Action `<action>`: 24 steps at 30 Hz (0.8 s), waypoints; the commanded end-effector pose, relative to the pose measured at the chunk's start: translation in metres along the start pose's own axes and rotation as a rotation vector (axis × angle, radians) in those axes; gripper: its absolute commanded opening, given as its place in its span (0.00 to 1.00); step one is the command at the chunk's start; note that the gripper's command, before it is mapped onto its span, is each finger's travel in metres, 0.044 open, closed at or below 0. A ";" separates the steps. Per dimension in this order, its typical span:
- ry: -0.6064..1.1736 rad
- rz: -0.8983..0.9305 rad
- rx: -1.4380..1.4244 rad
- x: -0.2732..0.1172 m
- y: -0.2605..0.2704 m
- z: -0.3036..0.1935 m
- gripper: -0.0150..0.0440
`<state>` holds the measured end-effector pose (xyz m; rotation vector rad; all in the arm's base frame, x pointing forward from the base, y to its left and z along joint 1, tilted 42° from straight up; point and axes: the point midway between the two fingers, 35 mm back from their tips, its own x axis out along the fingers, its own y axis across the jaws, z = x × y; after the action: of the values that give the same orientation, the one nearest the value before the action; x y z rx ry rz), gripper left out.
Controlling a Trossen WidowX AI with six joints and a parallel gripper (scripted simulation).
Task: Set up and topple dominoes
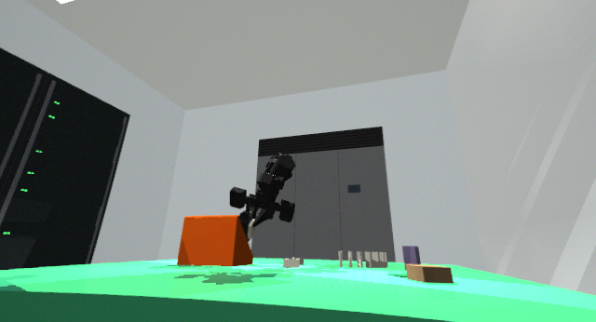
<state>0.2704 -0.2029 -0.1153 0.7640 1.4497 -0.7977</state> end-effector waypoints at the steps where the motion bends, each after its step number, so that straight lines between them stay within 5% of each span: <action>1: -0.062 -0.016 0.004 0.002 0.001 -0.005 0.29; 24: -0.409 -0.010 0.074 -0.008 0.004 -0.018 0.29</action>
<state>0.2680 -0.1902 -0.1098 0.6211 1.1131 -0.9381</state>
